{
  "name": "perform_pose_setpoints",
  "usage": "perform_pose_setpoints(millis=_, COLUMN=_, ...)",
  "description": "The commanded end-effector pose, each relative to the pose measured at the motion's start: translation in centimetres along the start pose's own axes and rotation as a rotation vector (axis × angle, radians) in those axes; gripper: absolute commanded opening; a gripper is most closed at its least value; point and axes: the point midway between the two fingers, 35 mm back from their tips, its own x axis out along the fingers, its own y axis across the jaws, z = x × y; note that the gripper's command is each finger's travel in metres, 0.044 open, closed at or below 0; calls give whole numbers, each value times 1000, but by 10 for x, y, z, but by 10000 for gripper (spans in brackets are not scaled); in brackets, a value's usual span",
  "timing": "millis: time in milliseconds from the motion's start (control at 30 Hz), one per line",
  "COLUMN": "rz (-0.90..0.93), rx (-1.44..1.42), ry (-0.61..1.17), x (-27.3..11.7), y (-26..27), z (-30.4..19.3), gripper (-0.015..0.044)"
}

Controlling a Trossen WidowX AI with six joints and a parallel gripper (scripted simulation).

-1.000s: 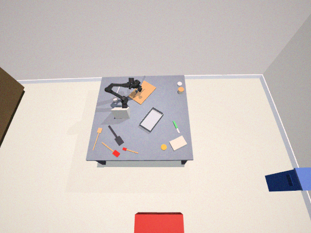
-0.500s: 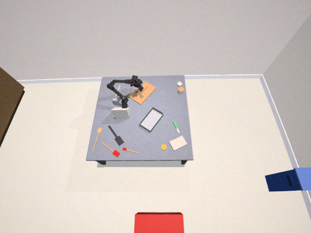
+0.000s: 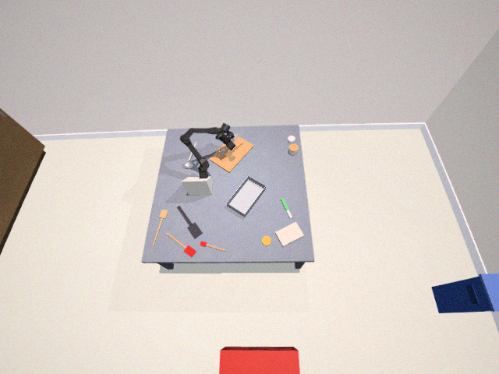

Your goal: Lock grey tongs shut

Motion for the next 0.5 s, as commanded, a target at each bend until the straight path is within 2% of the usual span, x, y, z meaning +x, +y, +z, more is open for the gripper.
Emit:
perform_pose_setpoints(millis=0, rz=9, rx=-8, ry=48, x=0, y=1, z=3, gripper=-150)
perform_pose_setpoints(millis=467, rz=68, rx=8, ry=244, x=3, y=4, z=6, gripper=-150)
